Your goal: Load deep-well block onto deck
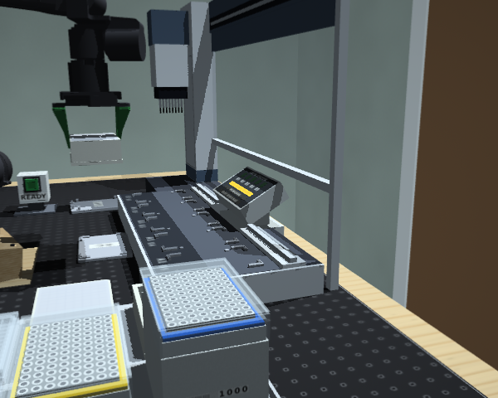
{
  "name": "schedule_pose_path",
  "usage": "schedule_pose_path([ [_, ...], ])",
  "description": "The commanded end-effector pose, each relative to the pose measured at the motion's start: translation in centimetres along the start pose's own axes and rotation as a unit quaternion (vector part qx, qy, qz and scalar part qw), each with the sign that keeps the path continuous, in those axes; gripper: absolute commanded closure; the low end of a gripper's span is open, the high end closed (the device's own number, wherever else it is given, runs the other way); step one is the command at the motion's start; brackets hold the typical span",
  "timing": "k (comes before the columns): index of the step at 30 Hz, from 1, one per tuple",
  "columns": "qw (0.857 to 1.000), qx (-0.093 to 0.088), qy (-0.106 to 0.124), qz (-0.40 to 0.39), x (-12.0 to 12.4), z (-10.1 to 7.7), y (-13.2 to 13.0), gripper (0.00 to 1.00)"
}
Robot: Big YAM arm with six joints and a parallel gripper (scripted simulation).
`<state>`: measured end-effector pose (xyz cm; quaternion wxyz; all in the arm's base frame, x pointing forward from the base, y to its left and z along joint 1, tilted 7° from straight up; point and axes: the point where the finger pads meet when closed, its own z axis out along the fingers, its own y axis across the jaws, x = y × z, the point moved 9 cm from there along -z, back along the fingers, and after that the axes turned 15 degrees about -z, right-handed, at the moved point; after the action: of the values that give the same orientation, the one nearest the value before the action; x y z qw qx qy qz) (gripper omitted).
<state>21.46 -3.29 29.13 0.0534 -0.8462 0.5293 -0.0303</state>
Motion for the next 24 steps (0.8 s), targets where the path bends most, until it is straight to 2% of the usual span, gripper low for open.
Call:
schedule_pose_path([
  [1, 1.0, 0.006, 0.002, 0.018, -1.8, -0.6, -0.2, 1.0],
  [3, 1.0, 0.013, 0.005, 0.018, -2.7, -1.2, -0.8, 1.0],
  [7, 1.0, 0.007, 0.001, 0.018, -4.7, -0.7, -1.0, 1.0],
  [9, 1.0, 0.015, 0.004, 0.018, -5.5, -1.1, -1.6, 1.0],
  [11, 1.0, 0.015, 0.004, 0.018, -5.5, -1.1, -1.6, 1.0],
  [16, 1.0, 0.025, 0.004, 0.018, -7.9, -1.6, -2.6, 1.0],
  [20, 0.999, 0.026, 0.005, 0.029, -7.5, -1.7, -2.5, 1.0],
  [21, 0.999, 0.038, 0.008, 0.029, -7.1, -2.6, -4.2, 1.0],
  [24, 0.999, 0.038, 0.007, 0.027, -7.1, -2.5, -4.3, 1.0],
])
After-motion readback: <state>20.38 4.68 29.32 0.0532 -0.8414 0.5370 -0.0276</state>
